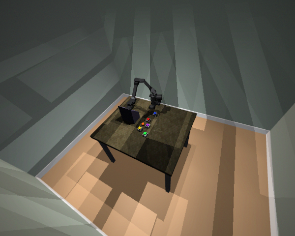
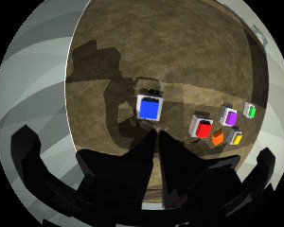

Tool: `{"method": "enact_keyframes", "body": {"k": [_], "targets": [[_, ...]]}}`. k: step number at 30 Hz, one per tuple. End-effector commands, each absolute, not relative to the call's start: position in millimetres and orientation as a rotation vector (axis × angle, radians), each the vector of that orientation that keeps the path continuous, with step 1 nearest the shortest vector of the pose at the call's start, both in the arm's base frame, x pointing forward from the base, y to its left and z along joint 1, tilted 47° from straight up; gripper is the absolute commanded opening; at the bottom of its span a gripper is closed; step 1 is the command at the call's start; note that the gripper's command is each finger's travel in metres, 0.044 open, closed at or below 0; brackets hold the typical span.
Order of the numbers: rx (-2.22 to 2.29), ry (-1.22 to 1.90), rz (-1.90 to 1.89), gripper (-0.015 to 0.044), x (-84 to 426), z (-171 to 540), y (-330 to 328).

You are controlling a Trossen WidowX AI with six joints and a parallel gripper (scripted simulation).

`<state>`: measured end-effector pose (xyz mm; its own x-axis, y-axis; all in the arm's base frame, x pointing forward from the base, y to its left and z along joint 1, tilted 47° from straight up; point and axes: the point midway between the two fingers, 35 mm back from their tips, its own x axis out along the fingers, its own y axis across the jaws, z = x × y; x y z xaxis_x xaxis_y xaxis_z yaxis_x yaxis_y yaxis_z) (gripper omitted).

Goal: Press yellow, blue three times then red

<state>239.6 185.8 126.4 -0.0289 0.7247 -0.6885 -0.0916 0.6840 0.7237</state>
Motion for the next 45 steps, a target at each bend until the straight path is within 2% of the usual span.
{"method": "enact_keyframes", "body": {"k": [1,9,45], "targets": [[0.575,1.473,0.71,0.002,235.2,133.2,190.8],[0.578,1.473,0.712,0.002,232.7,91.7,236.1],[0.579,1.473,0.713,0.002,231.2,69.2,260.5]]}}
